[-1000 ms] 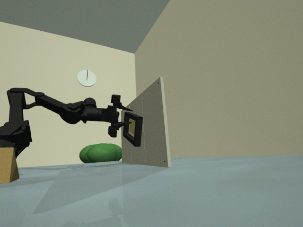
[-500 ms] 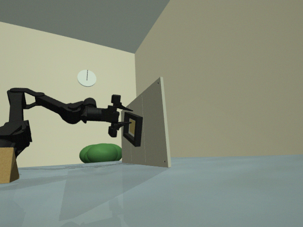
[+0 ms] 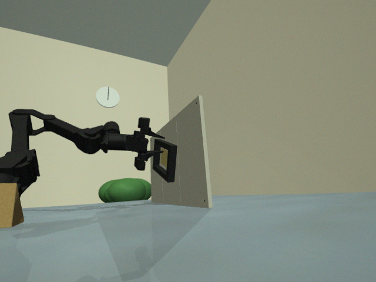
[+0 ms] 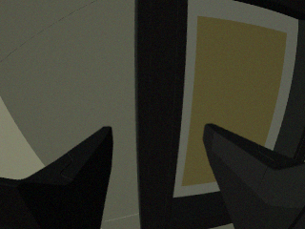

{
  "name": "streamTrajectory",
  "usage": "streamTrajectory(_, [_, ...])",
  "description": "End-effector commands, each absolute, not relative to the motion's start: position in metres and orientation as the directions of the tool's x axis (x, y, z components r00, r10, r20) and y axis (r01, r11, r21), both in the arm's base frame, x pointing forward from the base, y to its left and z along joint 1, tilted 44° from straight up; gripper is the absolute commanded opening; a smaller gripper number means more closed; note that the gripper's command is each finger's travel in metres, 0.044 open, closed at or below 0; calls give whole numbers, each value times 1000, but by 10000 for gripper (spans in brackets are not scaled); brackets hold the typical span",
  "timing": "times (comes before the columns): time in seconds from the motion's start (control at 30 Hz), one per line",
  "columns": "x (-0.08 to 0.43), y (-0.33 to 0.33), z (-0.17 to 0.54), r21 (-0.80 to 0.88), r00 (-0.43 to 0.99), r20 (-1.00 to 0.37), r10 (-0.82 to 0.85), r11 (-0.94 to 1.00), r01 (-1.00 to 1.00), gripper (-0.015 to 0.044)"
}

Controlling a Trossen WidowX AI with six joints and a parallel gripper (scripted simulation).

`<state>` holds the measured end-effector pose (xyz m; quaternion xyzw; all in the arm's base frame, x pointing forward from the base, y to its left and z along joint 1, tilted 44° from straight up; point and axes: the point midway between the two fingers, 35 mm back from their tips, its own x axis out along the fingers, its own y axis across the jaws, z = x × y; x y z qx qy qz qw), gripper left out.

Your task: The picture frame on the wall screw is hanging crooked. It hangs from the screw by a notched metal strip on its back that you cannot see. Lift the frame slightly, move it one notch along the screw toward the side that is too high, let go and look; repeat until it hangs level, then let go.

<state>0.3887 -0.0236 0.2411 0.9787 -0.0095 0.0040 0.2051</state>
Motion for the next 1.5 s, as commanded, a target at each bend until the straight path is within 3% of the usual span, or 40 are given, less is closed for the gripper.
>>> streamTrajectory(0.0, [389,-24,241,398,1000,13,-21,-917,-24,181])
streamTrajectory(0.1, [389,-24,241,398,1000,13,-21,-917,-24,103])
streamTrajectory(0.33, [389,-24,241,398,1000,13,-21,-917,-24,56])
streamTrajectory(0.4, [389,-24,241,398,1000,13,-21,-917,-24,3])
streamTrajectory(1.47, [389,-32,244,398,1000,13,-21,-917,-24,0])
